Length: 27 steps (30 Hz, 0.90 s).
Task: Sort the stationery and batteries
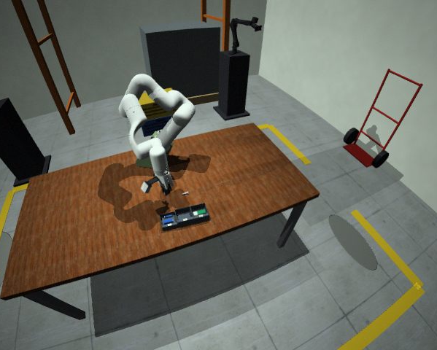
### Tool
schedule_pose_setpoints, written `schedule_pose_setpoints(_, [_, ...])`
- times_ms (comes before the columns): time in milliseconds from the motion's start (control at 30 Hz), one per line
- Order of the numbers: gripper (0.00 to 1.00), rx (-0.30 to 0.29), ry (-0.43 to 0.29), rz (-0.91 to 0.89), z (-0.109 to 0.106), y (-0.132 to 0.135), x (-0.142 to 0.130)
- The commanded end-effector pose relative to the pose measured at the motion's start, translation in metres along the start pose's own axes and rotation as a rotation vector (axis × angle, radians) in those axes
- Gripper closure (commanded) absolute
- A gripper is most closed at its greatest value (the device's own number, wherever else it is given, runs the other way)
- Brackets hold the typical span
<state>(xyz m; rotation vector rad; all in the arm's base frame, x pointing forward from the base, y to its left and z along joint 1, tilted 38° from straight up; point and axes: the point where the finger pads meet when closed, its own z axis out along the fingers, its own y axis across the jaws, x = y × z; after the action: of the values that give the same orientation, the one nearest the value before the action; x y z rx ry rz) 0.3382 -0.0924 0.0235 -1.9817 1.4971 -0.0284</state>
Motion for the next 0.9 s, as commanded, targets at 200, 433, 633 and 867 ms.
schedule_pose_setpoints(200, [1.0, 0.001, 0.003, 0.0, -0.003, -0.035, -0.009])
schedule_pose_setpoints(433, [1.0, 0.002, 0.003, 0.0, -0.003, -0.064, -0.018])
schedule_pose_setpoints(633, [1.0, 0.002, 0.003, 0.0, -0.003, -0.098, -0.028])
schedule_pose_setpoints(867, [1.0, 0.002, 0.002, 0.05, -0.003, -0.127, -0.037])
